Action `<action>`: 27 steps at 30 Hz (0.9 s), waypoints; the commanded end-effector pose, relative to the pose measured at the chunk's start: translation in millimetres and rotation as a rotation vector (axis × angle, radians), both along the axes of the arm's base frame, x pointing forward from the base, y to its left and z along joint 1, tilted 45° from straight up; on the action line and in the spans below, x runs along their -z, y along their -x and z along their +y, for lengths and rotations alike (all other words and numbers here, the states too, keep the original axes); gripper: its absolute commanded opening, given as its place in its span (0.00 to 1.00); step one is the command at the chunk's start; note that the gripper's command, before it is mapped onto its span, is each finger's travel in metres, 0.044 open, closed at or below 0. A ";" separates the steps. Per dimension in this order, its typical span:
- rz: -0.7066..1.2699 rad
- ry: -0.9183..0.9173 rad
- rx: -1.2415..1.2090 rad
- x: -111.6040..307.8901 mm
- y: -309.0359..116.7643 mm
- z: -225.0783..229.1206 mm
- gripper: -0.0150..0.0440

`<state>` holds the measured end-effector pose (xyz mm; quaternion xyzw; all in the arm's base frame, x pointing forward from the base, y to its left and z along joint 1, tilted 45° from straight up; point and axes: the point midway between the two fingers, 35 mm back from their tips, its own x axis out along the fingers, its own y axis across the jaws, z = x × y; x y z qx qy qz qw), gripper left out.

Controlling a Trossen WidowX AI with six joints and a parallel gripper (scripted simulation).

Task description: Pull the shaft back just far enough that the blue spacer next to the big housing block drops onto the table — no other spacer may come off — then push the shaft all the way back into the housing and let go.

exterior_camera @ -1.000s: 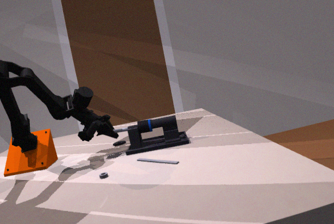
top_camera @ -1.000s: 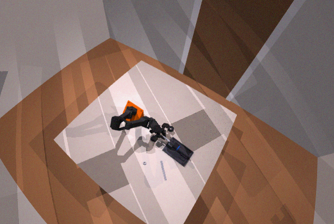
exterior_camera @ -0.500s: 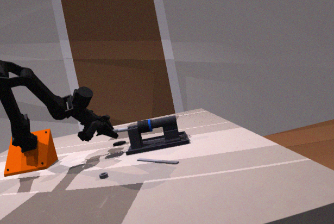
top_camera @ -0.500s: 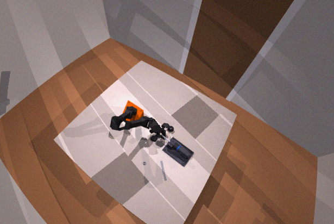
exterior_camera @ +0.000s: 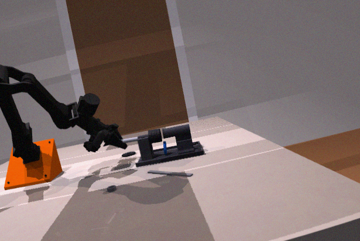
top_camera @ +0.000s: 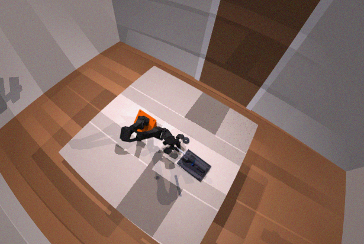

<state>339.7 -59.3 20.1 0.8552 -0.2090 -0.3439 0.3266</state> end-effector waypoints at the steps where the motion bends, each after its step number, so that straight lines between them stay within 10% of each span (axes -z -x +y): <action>1: 0.000 0.000 0.000 0.0 0.0 0.0 0.25; 27: 0.008 0.001 0.005 -1.2 -6.0 -0.3 0.25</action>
